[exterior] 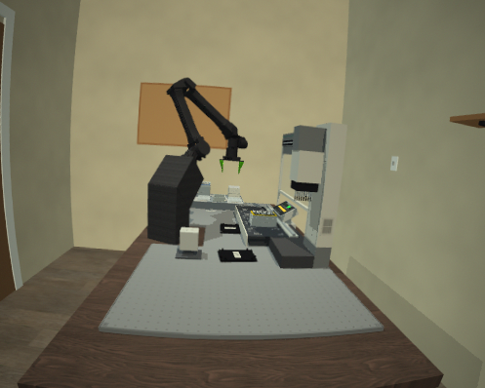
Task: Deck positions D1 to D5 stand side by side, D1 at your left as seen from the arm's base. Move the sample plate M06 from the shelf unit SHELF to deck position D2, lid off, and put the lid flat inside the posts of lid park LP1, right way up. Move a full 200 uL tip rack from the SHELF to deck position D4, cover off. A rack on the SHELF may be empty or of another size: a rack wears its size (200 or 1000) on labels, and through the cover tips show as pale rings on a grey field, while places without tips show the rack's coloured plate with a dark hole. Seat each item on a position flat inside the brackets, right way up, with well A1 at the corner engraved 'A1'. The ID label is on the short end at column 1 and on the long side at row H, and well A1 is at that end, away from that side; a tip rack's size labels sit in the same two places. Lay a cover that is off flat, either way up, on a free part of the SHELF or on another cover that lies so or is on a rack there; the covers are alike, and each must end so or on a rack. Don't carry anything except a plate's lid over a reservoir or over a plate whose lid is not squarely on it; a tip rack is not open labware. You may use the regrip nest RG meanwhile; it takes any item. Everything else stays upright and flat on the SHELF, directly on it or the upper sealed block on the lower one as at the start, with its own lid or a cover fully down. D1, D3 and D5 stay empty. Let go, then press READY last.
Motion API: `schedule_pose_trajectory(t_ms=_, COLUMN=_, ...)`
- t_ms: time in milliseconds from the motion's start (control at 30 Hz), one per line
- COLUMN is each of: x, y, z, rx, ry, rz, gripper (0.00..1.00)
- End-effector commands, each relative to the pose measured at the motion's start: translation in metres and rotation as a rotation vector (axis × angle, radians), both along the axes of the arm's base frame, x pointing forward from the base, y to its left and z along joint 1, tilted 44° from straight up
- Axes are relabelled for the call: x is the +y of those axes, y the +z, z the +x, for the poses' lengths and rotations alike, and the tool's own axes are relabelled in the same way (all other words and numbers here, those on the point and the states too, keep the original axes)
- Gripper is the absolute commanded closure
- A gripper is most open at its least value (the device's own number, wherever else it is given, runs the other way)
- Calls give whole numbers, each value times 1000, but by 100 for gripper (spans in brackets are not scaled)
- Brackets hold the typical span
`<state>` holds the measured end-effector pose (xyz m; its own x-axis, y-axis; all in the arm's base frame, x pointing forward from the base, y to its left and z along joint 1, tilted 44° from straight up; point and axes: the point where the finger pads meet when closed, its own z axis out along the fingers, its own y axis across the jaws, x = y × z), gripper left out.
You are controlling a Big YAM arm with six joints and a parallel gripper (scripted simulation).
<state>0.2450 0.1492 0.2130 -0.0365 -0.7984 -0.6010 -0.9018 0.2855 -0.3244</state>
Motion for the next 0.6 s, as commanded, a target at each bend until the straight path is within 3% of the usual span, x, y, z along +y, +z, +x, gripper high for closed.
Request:
schedule_pose_trajectory(t_ms=0, x=20, y=40, z=10, rx=-33, ry=-18, rz=56, gripper=0)
schedule_pose_trajectory(t_ms=567, x=79, y=84, z=9, rx=-12, ry=-18, rz=57, gripper=0)
